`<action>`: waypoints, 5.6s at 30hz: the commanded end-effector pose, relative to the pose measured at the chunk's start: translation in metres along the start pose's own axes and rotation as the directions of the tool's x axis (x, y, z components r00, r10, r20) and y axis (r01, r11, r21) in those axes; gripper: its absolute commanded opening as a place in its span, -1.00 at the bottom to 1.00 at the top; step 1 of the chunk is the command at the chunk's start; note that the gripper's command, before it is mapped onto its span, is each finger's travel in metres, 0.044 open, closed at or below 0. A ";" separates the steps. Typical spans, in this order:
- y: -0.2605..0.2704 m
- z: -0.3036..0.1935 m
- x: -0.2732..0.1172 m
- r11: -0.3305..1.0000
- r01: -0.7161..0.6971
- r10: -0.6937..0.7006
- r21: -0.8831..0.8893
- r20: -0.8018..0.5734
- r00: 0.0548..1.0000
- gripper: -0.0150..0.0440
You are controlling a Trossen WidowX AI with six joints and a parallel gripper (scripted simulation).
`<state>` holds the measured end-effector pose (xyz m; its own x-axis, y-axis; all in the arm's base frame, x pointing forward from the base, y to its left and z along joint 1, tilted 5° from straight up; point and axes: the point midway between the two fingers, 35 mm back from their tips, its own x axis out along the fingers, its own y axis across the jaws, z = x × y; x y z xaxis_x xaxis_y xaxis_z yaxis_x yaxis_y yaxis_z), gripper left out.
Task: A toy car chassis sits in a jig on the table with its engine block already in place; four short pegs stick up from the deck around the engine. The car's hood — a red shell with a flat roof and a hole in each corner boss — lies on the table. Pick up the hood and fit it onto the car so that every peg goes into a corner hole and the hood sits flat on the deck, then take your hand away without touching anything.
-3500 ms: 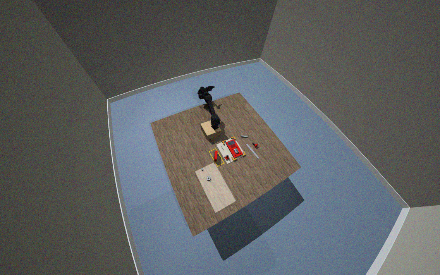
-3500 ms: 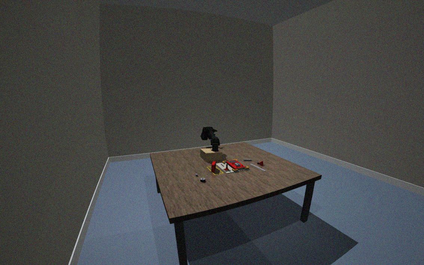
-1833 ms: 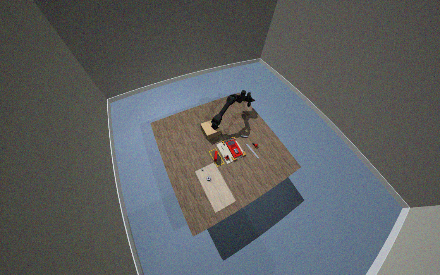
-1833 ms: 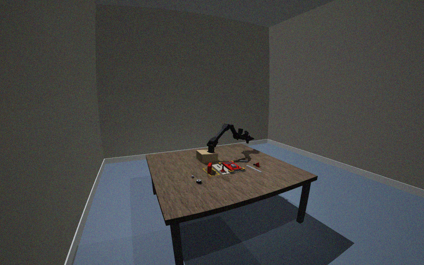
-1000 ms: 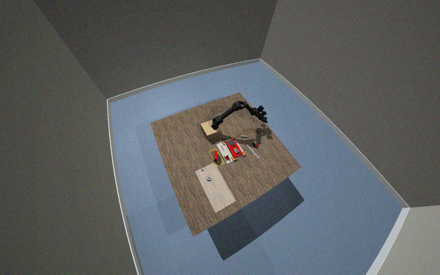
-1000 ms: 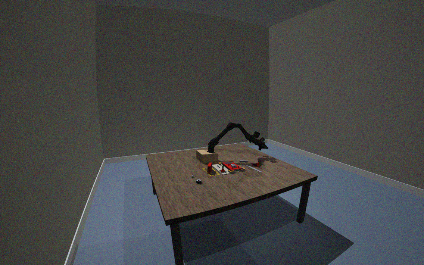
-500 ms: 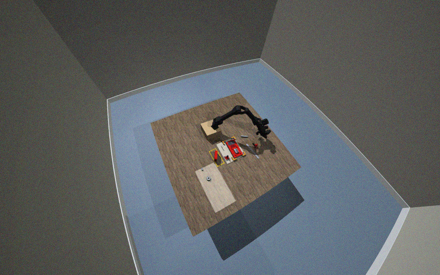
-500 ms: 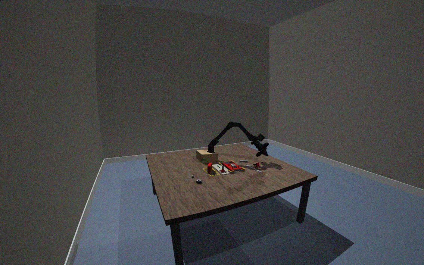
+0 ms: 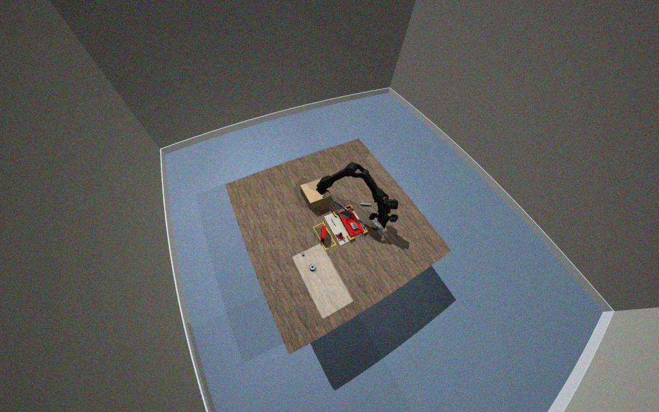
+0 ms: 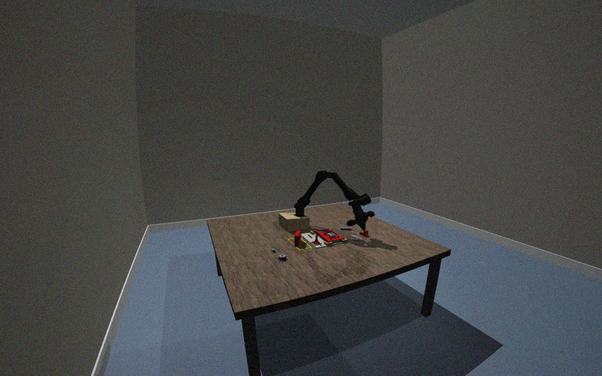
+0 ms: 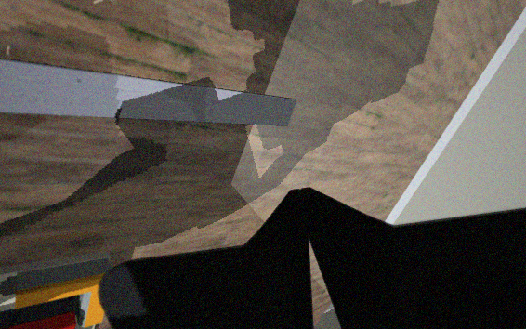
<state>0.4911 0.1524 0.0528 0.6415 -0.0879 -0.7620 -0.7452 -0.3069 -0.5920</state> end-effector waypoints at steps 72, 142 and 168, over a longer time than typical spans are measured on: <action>0.283 -0.257 -0.063 0.772 -0.327 0.549 -0.545 0.314 0.774 -0.49; 0.274 -0.308 -0.139 0.771 -0.328 0.551 -0.547 0.313 0.773 -0.49; 0.278 -0.308 -0.134 0.784 -0.360 0.552 -0.506 0.304 0.776 -0.31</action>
<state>0.2544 -0.2130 0.0726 0.0307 0.0510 -0.9982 -0.6914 -0.7201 -0.0581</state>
